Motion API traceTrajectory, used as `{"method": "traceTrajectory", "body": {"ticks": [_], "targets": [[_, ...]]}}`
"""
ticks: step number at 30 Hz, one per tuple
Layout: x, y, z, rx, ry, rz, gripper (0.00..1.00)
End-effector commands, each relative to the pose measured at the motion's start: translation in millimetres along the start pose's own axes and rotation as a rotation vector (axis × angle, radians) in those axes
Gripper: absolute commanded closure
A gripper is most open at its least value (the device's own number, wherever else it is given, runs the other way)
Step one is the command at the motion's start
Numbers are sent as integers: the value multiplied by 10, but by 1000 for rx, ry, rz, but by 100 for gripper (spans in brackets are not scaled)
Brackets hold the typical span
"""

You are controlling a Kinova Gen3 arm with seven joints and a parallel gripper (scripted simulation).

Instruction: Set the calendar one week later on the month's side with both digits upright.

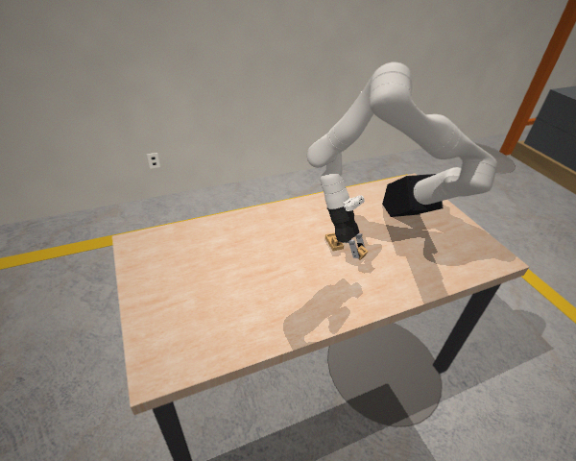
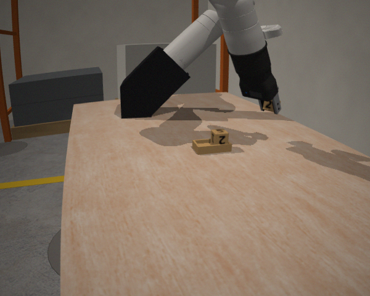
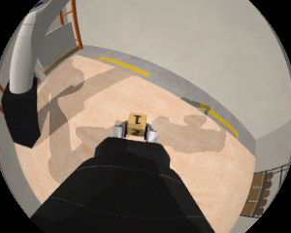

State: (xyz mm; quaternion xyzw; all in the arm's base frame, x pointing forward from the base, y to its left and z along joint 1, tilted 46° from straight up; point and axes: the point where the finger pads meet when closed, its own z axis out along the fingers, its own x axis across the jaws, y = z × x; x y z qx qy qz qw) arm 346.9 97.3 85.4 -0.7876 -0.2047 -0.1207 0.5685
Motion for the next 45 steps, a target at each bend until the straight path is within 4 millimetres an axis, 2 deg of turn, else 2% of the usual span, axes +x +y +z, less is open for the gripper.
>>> {"method": "traceTrajectory", "body": {"ticks": [1,5,18,45], "targets": [[-11,3,-11,17,-1,11,43],[4,-37,-9,76,1,10,43],[-9,11,-8,248,0,11,43],[-17,41,10,264,-1,11,43]]}}
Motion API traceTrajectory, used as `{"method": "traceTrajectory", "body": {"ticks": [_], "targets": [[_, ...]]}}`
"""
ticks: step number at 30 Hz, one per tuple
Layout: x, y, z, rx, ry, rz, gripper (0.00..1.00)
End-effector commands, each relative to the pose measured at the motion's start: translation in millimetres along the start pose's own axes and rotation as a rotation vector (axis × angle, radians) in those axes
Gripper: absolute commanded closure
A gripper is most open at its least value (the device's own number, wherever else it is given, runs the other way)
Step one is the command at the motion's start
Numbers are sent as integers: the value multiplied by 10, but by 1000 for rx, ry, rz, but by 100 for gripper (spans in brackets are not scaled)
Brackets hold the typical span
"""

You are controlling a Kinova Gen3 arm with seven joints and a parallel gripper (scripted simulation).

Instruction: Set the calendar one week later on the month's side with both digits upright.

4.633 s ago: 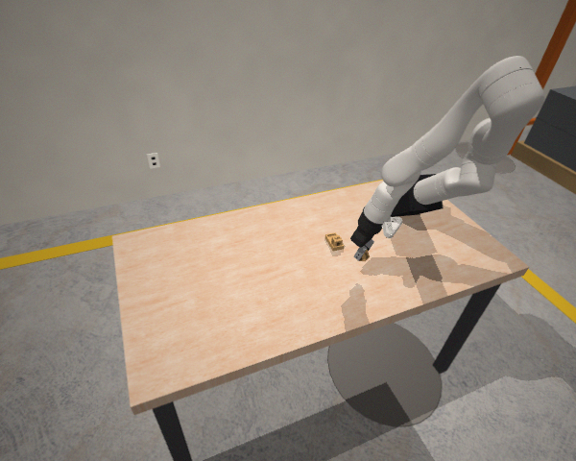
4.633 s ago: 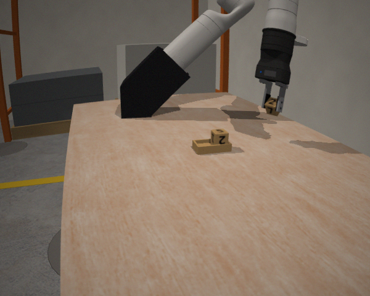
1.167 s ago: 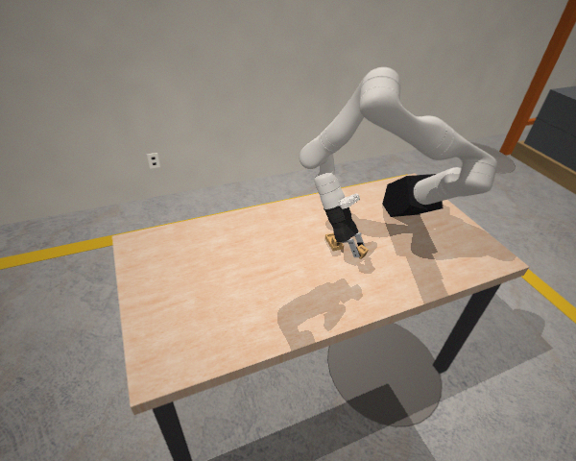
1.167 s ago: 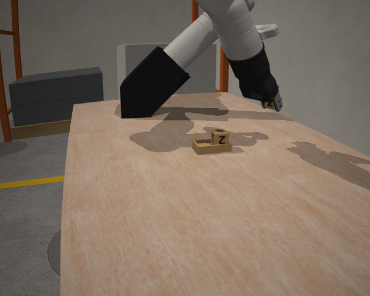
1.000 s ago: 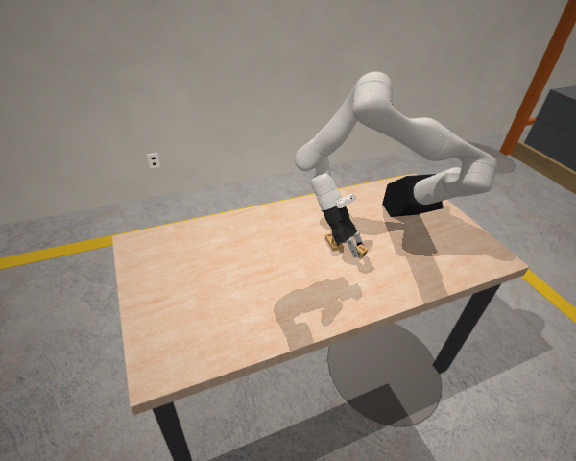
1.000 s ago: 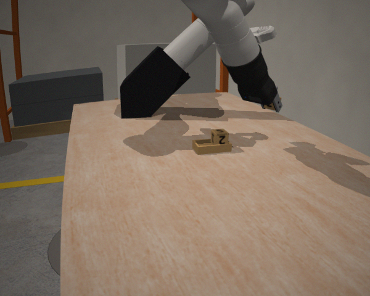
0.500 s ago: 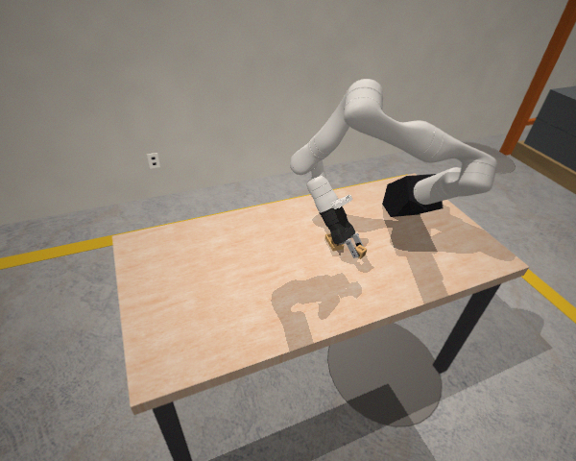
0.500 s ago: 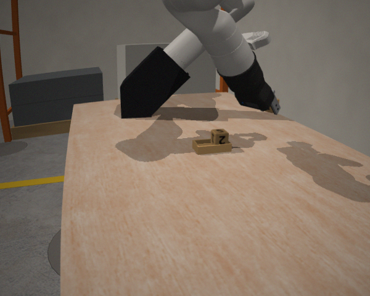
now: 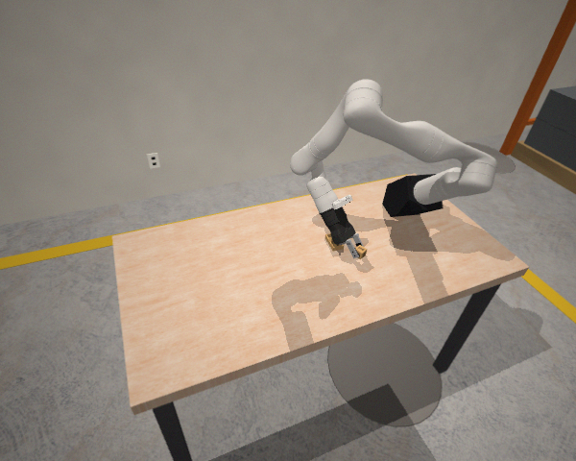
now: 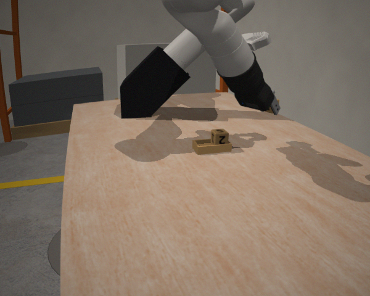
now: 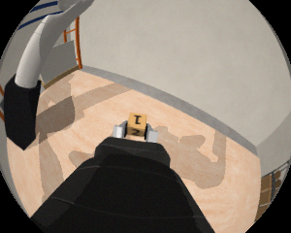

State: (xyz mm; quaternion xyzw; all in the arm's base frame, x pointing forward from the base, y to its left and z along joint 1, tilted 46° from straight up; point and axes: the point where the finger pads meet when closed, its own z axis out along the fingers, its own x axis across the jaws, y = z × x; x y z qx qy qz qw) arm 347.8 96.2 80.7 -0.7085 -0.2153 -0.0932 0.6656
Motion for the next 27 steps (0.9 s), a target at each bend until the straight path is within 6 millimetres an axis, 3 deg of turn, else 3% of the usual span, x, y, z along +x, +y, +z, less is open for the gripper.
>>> {"method": "traceTrajectory", "body": {"ticks": [1,27], "targets": [[-3,-1,10,6,-4,6,43],[-3,207,224,7,-4,6,43]]}}
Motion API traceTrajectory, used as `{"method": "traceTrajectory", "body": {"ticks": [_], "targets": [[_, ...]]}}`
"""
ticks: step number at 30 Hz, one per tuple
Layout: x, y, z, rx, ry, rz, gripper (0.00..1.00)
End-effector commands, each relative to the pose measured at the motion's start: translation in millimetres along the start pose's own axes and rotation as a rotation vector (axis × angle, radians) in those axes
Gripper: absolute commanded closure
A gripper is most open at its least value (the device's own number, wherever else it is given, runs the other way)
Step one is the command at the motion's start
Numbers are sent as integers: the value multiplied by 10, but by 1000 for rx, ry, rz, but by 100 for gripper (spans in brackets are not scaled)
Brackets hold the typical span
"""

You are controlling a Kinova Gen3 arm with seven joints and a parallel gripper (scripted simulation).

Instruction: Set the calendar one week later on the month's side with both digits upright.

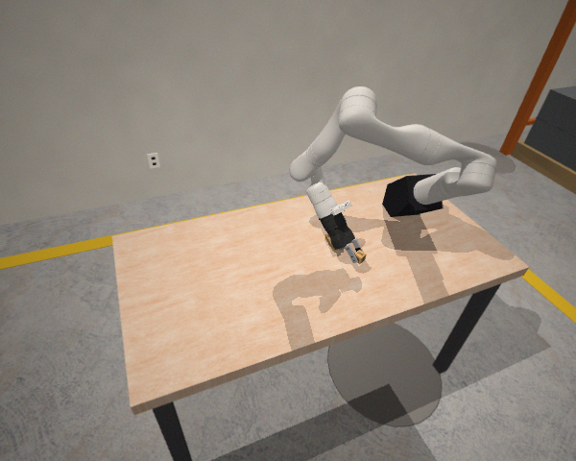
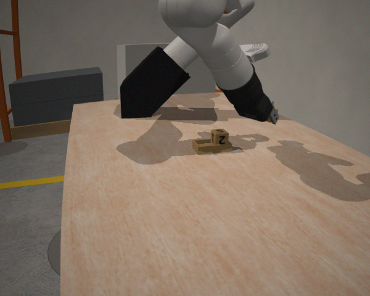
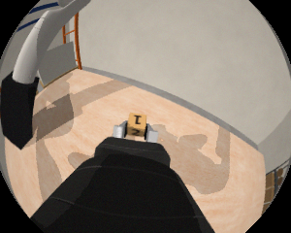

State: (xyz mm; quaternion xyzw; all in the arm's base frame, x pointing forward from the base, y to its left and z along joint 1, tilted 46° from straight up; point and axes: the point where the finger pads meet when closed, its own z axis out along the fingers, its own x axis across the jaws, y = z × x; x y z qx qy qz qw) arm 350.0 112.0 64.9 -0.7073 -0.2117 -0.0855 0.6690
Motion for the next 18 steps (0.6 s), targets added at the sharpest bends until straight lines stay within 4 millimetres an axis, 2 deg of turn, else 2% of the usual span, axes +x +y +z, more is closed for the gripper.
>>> {"method": "traceTrajectory", "body": {"ticks": [1,18], "targets": [[16,71,69,-2,1,-9,43],[20,233,233,-2,1,-9,43]]}}
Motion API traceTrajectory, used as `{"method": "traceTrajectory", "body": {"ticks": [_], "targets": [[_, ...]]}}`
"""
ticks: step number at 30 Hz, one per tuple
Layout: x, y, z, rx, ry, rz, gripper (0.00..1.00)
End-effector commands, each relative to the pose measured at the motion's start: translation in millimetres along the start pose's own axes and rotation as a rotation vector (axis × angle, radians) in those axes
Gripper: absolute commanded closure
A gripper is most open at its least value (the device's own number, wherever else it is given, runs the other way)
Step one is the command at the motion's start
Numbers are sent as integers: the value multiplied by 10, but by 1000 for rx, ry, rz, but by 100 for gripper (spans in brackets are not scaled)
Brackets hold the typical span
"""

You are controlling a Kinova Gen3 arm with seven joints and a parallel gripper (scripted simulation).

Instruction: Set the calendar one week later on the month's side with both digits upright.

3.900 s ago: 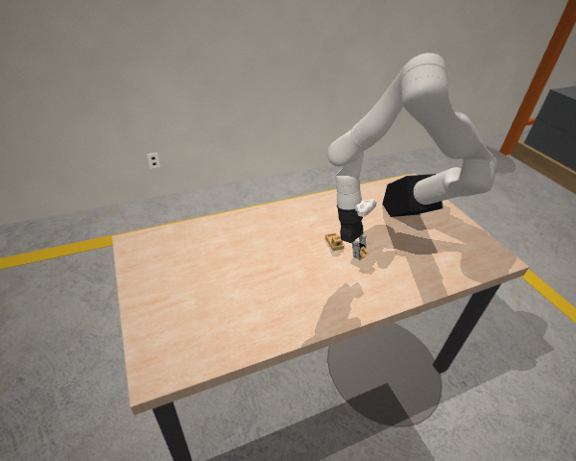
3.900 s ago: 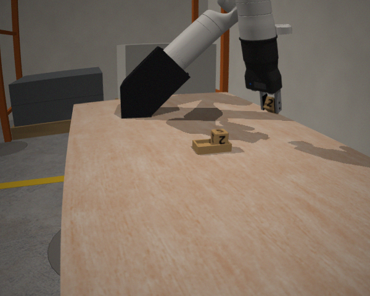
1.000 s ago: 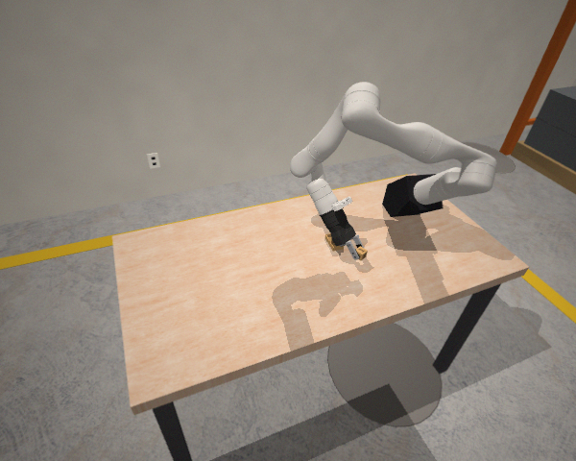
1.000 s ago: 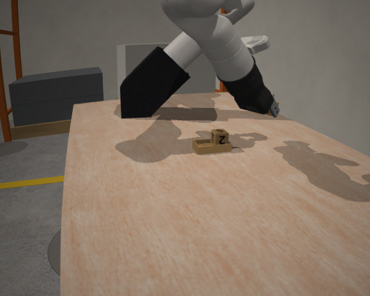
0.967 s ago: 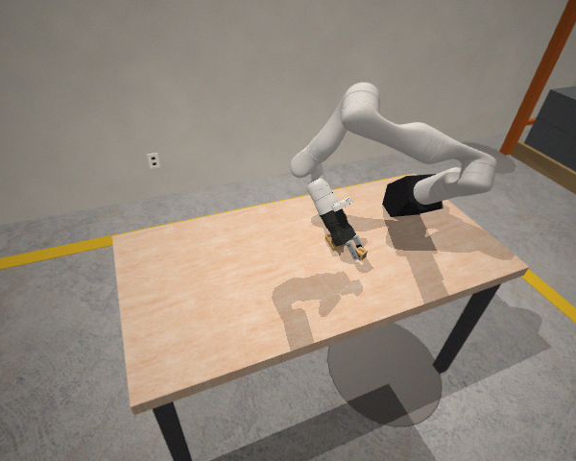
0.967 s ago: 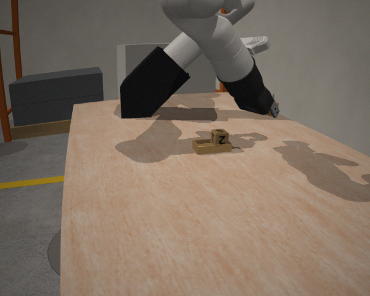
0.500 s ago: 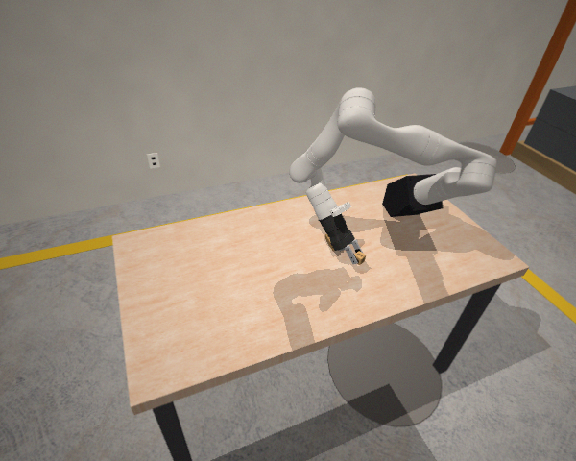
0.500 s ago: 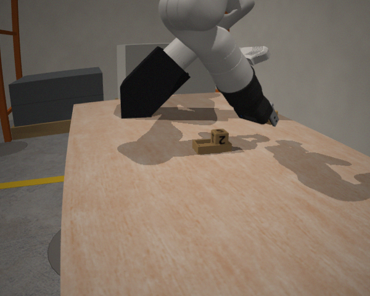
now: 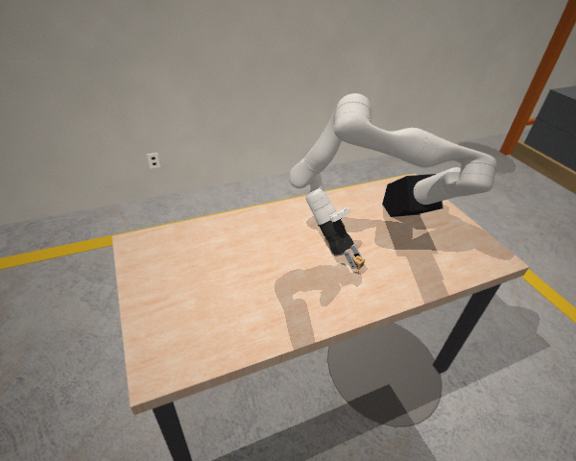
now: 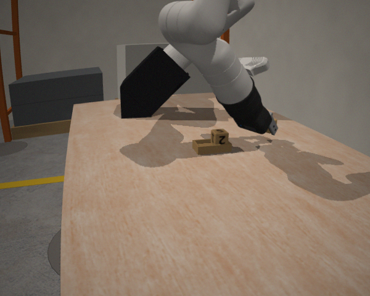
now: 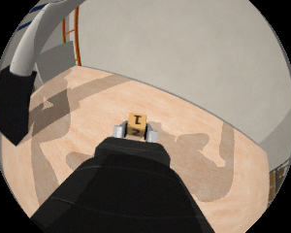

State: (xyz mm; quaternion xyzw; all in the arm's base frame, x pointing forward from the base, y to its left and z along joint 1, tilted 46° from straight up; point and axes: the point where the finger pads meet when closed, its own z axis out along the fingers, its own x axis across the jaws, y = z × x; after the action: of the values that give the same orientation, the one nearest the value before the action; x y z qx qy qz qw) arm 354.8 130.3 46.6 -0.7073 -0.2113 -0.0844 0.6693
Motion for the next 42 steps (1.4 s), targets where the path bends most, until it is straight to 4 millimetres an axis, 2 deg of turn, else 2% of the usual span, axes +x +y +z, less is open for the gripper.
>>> {"method": "traceTrajectory", "body": {"ticks": [1,42], "targets": [[17,57,51,-3,2,-11,43],[17,98,95,-3,2,-11,43]]}}
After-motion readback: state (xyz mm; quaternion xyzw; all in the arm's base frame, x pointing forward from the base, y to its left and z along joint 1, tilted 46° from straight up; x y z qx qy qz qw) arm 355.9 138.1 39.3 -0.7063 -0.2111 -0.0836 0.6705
